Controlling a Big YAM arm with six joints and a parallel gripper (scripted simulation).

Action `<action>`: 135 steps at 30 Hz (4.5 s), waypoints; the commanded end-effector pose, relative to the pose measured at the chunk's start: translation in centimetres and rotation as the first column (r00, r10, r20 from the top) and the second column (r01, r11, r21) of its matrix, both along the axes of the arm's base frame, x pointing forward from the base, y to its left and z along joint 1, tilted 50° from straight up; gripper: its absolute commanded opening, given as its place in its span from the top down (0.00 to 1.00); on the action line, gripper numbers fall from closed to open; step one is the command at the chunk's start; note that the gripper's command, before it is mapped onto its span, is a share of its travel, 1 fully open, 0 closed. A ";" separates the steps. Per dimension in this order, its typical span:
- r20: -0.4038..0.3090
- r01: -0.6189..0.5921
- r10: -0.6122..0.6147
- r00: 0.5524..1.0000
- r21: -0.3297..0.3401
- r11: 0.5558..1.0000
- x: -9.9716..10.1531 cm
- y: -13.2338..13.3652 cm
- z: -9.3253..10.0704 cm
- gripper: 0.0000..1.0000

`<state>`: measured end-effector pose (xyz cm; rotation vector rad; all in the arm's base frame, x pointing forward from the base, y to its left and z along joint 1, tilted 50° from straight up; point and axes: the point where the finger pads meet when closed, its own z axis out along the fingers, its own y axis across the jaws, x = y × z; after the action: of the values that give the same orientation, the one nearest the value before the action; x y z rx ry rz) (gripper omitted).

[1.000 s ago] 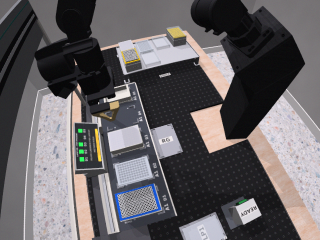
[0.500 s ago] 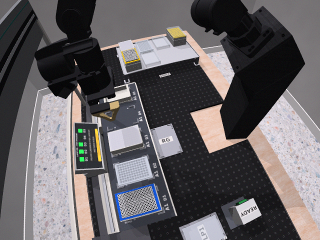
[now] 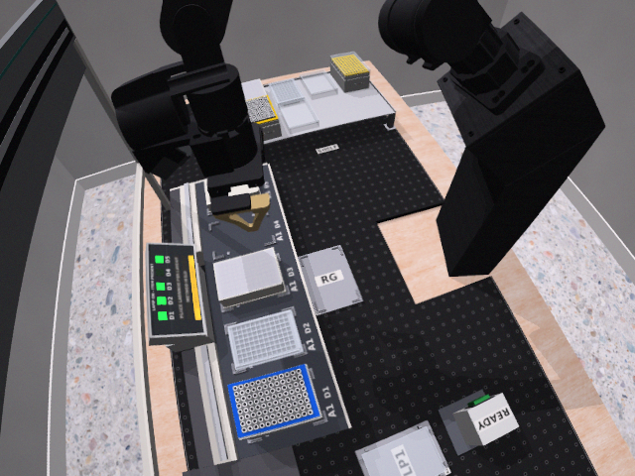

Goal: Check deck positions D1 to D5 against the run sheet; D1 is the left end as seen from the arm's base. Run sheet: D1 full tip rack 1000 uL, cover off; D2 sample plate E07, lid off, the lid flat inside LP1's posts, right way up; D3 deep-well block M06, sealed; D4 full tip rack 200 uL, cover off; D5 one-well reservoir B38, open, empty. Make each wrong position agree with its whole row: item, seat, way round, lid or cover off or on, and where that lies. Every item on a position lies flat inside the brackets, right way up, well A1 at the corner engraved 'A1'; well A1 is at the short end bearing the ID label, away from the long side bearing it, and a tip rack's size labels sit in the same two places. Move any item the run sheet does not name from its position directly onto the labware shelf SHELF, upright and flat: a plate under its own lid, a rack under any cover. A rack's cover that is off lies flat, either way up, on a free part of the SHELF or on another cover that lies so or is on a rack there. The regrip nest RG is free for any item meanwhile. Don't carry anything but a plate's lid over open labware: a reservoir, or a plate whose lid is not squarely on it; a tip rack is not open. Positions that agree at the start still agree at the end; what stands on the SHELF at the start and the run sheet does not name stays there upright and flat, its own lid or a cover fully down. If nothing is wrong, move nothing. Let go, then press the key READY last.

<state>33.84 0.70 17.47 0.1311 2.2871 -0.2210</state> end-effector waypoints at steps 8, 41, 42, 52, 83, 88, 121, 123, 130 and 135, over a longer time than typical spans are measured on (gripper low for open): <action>0.084 0.120 -0.136 0.987 0.174 0.977 -2.2 0.1 -1.3 0.00; 0.049 0.371 -0.471 0.881 0.547 0.750 -4.7 -0.4 -4.1 0.00; 0.045 0.378 -0.483 0.875 0.560 0.737 -5.0 -0.5 -4.5 0.00; -0.008 0.441 -0.571 0.821 0.643 0.626 -8.0 -1.0 -7.8 0.00; -0.168 0.473 -0.775 0.609 0.861 0.185 -7.7 -4.9 -5.2 0.00; -0.170 0.480 -0.776 0.608 0.857 0.188 -7.8 -6.5 -5.1 0.00; -0.181 0.480 -0.794 0.580 0.864 0.154 -8.7 -18.0 -2.9 0.00; -0.192 0.484 -0.783 0.592 0.861 0.155 -8.6 -17.4 -3.5 0.00; -0.176 0.485 -0.792 0.585 0.858 0.168 -9.1 -21.6 -2.3 0.00; -0.176 0.487 -0.792 0.584 0.857 0.168 -9.4 -23.6 -1.9 0.00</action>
<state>24.00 -21.17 14.12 1.6869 1.6025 0.5614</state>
